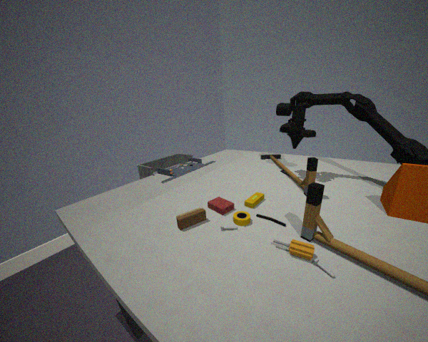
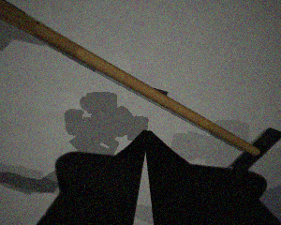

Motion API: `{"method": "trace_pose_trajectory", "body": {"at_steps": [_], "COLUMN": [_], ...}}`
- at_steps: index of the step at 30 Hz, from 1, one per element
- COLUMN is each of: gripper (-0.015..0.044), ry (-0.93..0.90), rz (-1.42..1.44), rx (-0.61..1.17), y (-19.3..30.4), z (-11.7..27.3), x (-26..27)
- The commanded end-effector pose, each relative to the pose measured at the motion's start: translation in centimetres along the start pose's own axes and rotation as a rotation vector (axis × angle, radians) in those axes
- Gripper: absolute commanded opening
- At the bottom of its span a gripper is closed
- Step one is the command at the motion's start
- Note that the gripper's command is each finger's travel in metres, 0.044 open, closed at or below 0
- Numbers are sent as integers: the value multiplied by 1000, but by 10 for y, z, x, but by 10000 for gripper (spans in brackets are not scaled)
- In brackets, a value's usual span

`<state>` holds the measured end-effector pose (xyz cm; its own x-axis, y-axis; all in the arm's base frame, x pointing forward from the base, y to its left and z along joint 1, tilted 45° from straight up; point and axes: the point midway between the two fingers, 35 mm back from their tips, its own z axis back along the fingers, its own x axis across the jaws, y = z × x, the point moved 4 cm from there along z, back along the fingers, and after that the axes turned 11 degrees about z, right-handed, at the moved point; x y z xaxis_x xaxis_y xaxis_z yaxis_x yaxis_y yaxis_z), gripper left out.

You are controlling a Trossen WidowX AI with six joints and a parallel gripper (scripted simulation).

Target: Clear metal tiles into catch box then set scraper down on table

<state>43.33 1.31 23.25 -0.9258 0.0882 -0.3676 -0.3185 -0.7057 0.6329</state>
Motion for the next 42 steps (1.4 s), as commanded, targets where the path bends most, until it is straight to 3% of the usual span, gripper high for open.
{"method": "trace_pose_trajectory", "body": {"at_steps": [1,42], "gripper": [0,0], "ry": [19,104], "rz": [-101,-1153], "rx": [1,-57], "y": [2,15], "z": [6,29], "x": [1,16]}}
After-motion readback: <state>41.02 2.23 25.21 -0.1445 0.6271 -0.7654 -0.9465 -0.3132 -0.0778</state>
